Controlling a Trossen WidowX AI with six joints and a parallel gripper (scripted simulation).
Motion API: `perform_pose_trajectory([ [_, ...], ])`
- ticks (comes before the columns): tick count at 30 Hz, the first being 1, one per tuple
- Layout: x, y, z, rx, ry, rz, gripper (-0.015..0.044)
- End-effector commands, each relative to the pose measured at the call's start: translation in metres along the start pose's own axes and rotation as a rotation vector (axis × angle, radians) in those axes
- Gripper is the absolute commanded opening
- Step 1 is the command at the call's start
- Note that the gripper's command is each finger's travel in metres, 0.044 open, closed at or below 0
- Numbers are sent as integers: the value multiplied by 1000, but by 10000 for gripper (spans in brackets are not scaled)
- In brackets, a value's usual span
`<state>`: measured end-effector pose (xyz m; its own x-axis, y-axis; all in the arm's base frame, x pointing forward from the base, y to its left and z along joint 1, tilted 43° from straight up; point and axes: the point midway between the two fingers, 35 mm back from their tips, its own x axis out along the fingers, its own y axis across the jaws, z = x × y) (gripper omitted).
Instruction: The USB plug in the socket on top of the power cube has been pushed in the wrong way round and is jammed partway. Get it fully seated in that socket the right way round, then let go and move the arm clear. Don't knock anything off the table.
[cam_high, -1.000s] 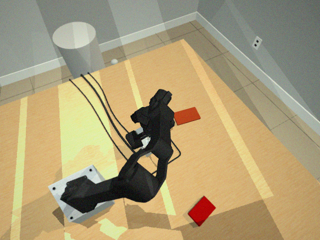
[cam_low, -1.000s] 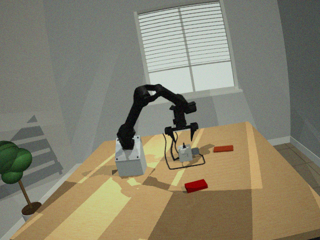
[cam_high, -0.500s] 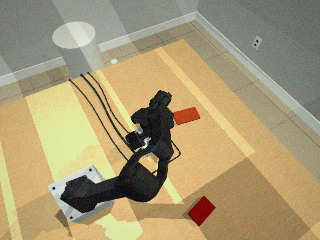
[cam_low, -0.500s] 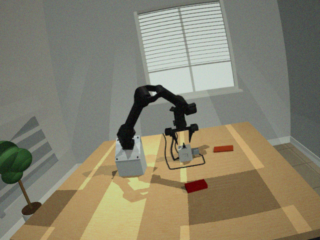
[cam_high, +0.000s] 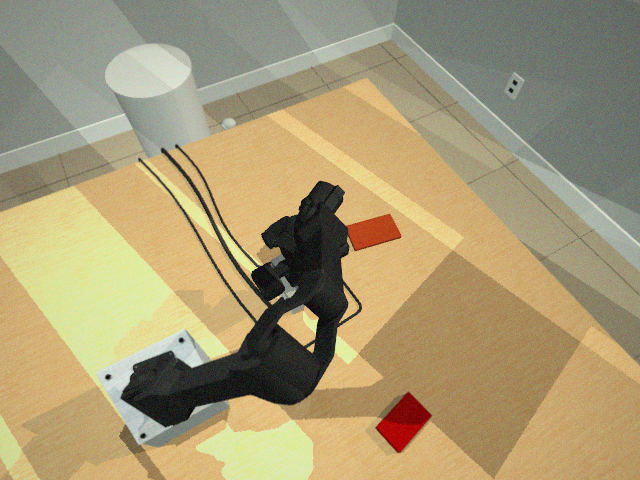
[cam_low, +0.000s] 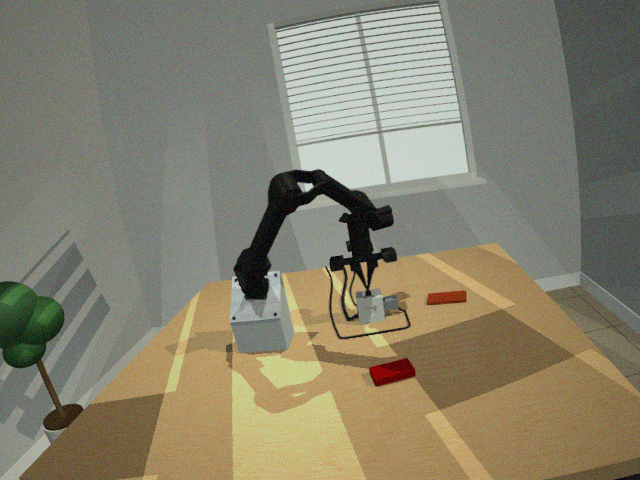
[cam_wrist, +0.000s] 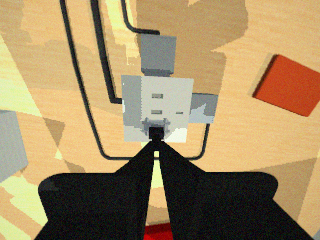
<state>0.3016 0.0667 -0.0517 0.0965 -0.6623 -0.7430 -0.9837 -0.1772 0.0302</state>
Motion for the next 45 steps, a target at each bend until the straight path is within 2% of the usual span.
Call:
perform_pose_trajectory([
  [1, 0, 0, 0, 0, 0, 0, 0],
  [45, -21, 0, 0, 0, -1, 0, 0],
])
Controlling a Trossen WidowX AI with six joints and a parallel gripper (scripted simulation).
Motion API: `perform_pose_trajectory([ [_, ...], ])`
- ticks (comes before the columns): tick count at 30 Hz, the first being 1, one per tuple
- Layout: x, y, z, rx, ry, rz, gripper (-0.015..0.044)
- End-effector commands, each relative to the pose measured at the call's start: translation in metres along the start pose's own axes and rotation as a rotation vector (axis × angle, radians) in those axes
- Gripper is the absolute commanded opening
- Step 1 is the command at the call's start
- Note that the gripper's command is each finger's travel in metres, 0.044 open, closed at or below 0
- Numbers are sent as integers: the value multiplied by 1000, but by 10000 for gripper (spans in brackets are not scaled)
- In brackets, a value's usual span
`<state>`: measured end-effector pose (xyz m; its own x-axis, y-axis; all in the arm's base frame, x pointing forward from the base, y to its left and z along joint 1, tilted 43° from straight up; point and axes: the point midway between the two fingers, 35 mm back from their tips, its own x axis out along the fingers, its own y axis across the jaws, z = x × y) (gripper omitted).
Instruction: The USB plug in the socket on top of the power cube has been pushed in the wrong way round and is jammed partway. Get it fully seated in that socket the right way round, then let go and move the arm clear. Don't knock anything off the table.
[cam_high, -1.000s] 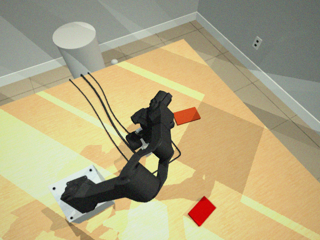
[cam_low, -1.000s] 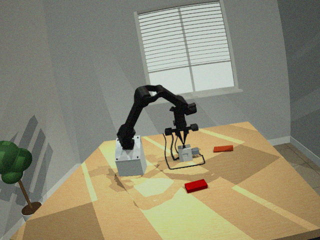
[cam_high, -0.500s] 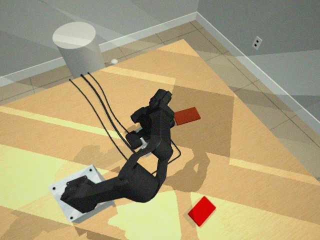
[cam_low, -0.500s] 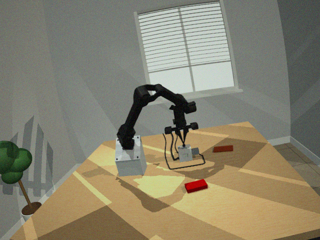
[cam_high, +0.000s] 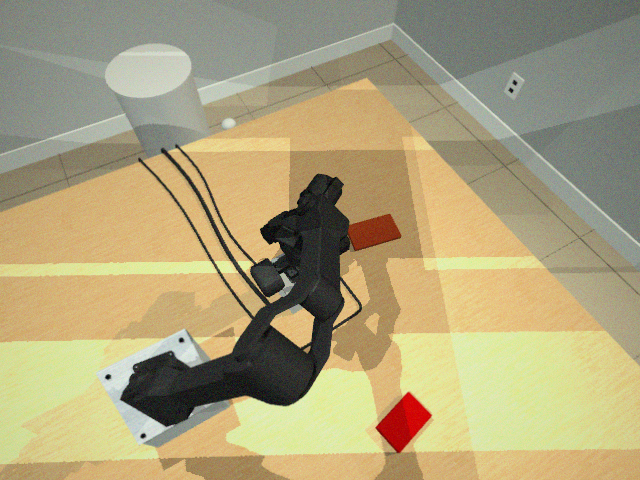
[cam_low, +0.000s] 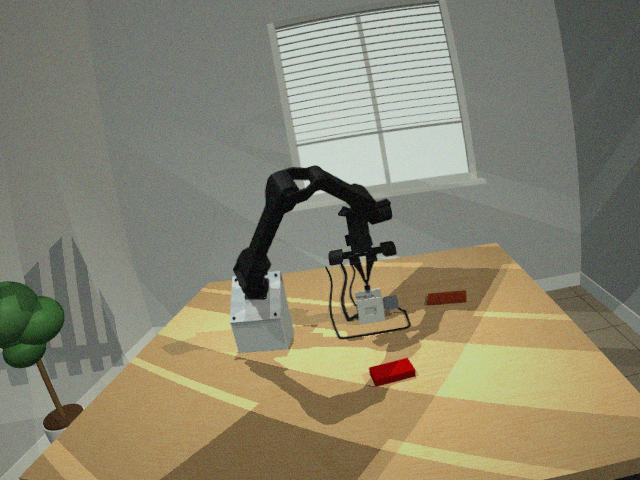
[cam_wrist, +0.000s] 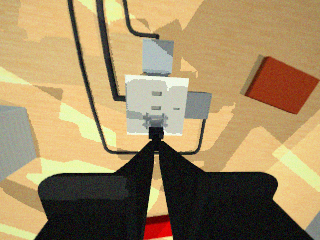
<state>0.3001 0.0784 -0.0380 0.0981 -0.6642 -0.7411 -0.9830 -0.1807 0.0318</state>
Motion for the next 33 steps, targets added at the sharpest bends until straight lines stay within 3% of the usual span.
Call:
perform_pose_trajectory([
  [1, -4, 0, 1, 4, -4, 1, 0],
  [17, -11, 0, 0, 17, -2, 1, 0],
  [33, -9, 0, 0, 406, 0, 0, 0],
])
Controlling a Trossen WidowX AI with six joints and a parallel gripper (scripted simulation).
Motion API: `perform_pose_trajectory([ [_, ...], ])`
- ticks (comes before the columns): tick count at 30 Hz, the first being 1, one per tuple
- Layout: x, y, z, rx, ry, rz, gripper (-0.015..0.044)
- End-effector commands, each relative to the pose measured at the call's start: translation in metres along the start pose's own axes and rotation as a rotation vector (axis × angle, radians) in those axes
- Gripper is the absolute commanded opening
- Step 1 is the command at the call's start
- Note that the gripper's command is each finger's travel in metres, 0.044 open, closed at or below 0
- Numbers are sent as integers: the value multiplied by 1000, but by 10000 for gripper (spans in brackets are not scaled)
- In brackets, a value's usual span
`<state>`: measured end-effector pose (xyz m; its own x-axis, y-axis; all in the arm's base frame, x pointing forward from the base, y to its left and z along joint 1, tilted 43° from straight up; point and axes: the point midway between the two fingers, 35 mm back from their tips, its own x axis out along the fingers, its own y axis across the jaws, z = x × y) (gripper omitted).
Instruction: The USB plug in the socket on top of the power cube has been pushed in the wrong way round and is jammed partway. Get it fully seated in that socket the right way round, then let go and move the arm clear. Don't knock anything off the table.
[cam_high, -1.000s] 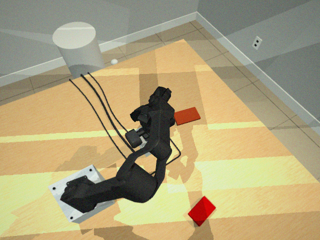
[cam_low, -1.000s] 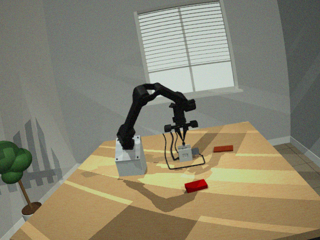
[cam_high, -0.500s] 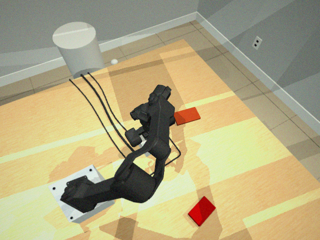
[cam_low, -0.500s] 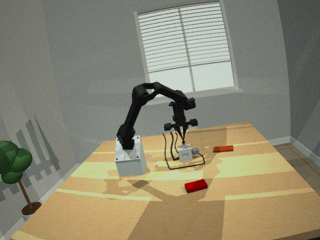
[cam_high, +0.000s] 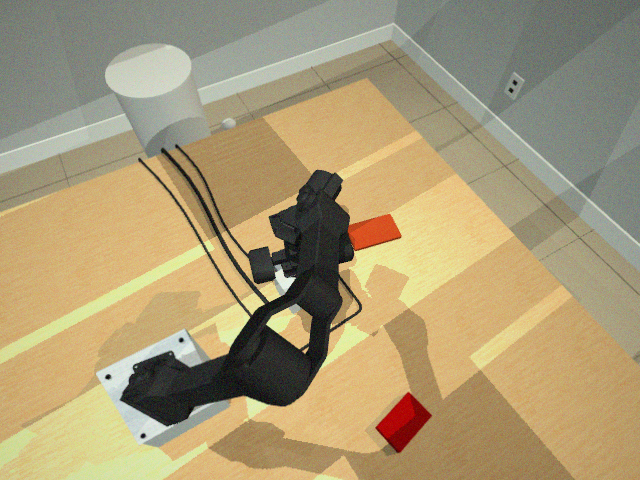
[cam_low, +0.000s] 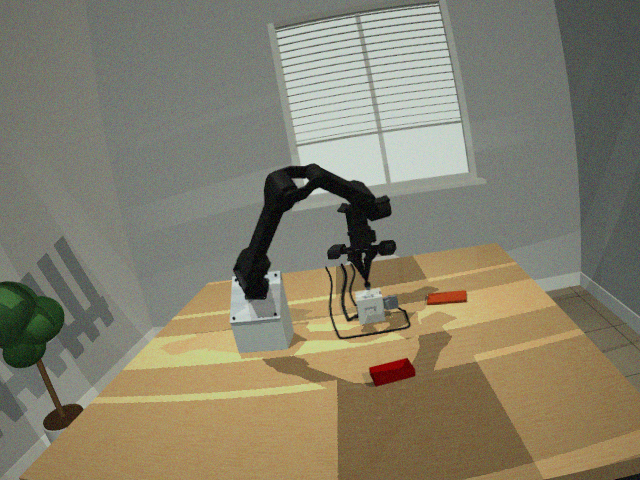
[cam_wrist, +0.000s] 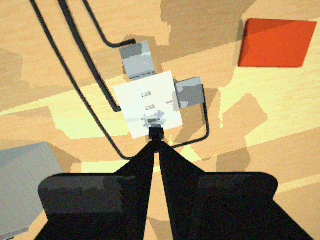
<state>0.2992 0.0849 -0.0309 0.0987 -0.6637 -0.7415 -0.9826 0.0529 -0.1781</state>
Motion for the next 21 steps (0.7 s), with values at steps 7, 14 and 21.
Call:
perform_pose_trajectory([
  [7, 0, 0, 0, 273, 0, 1, 0],
  [14, 0, 0, 0, 457, 0, 1, 0],
  [21, 0, 0, 0, 640, 0, 0, 0],
])
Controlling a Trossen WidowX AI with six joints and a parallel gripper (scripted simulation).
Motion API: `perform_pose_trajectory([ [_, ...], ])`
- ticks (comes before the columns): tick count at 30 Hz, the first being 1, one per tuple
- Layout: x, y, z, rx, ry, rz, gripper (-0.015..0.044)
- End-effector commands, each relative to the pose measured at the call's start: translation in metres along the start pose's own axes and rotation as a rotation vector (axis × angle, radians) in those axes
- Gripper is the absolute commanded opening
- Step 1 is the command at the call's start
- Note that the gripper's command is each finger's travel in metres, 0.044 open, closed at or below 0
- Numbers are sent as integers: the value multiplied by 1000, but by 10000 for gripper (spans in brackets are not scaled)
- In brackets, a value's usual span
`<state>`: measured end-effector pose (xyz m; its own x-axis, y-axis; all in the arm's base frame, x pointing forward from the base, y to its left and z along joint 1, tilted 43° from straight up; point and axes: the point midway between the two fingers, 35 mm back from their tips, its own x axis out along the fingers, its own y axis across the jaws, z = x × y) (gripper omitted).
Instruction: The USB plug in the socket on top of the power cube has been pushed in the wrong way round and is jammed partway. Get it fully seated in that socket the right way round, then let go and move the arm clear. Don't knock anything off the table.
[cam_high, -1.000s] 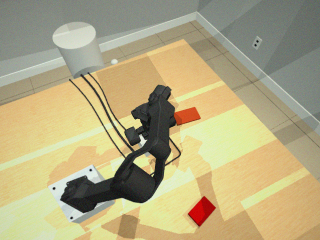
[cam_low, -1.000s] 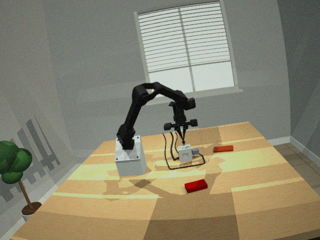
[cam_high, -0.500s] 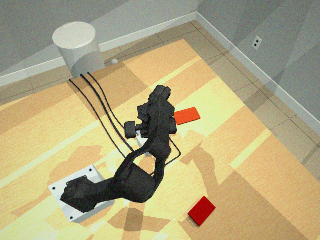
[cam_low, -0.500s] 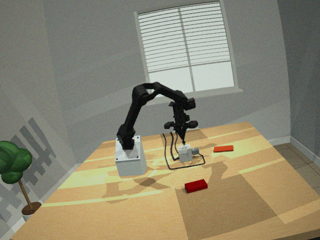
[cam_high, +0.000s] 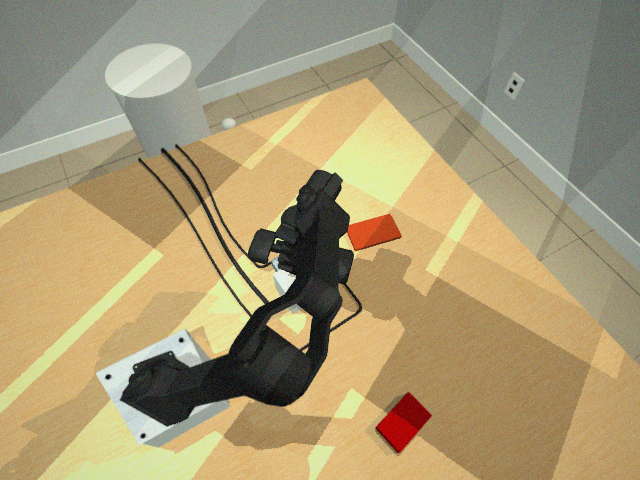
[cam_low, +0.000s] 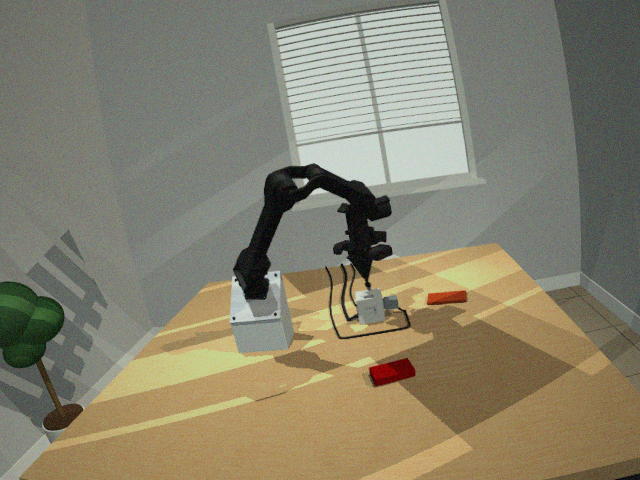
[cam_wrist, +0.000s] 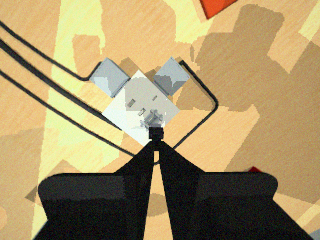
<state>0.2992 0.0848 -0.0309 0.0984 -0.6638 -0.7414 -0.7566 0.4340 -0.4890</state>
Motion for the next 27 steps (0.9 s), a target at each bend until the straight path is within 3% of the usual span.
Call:
perform_pose_trajectory([
  [1, 0, 0, 0, 118, 0, 0, 0],
  [27, 0, 0, 0, 799, 0, 0, 0],
])
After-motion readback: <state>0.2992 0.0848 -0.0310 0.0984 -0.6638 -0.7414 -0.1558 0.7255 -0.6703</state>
